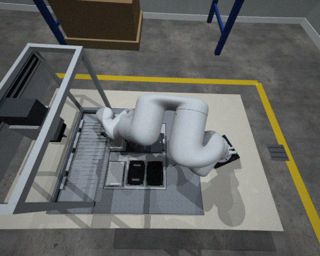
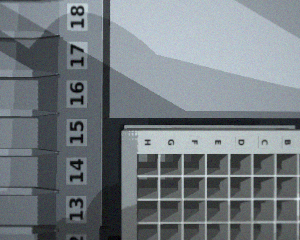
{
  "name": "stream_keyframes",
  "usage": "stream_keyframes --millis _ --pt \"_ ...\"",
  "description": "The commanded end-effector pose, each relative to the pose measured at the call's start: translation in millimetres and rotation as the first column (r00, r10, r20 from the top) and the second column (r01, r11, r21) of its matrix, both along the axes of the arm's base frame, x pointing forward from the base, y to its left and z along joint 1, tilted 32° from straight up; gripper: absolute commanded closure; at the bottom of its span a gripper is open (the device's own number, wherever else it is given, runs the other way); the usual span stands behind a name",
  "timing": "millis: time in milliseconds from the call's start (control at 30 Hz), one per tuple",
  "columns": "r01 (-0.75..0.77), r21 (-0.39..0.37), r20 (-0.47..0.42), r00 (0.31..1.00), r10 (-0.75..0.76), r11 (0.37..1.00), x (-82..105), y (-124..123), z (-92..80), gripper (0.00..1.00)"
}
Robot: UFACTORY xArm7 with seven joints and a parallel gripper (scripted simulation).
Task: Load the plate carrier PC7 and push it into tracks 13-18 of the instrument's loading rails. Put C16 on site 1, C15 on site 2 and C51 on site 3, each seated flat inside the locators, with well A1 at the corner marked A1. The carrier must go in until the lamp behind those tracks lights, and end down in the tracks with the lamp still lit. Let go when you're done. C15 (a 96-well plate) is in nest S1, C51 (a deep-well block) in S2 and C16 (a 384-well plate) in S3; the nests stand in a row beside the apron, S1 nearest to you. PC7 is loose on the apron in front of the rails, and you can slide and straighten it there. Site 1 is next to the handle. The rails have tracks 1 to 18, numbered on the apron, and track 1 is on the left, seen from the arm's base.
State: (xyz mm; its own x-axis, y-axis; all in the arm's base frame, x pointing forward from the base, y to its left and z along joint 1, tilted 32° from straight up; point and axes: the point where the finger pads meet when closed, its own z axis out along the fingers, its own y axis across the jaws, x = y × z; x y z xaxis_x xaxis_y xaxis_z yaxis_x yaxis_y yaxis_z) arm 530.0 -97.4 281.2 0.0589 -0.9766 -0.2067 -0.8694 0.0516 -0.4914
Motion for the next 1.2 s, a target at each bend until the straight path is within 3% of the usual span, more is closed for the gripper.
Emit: stream_keyframes --millis 0,1100,1133,1167 --pt "0.002 -0.002 0.004 1.0 -0.002 1.0 2.3 -0.3 -1.4 1.0" --pt "0.002 -0.002 0.004 1.0 -0.002 1.0 6.0 1.2 -7.7 1.0" --pt "0.002 -0.002 0.004 1.0 -0.002 1.0 6.2 1.3 -8.1 0.0" --pt "0.002 -0.002 0.004 1.0 -0.002 1.0 6.2 1.3 -8.1 0.0"
